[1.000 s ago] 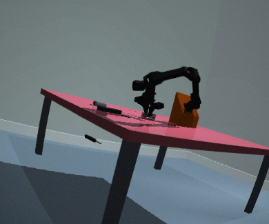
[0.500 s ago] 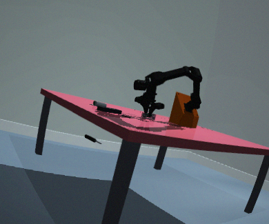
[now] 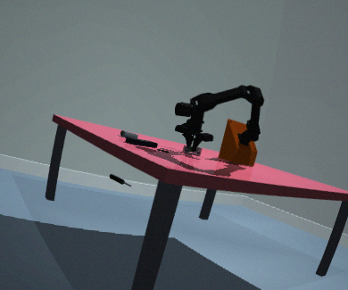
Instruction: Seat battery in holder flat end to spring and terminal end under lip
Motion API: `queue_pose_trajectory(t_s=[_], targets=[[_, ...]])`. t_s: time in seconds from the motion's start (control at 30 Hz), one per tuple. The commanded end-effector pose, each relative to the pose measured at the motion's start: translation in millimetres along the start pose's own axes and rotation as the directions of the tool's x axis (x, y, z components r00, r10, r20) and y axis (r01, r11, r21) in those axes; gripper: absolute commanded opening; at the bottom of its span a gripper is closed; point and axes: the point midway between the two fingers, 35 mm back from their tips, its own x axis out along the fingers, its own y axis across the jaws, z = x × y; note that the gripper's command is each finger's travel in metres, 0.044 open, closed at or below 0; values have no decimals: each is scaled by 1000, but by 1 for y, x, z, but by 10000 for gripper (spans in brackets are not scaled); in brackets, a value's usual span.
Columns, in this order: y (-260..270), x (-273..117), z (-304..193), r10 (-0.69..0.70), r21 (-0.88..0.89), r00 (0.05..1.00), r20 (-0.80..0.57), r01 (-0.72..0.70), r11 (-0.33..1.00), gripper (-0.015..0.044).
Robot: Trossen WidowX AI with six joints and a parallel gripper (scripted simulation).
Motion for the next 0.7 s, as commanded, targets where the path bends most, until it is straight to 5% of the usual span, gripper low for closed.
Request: queue_pose_trajectory(t_s=[0.0, 0.67], targets=[[2, 2, 3, 3, -13, 1000, 23, -3, 1000, 84], [3, 4, -1, -3, -12, 995, 104, 4, 1000, 84]])
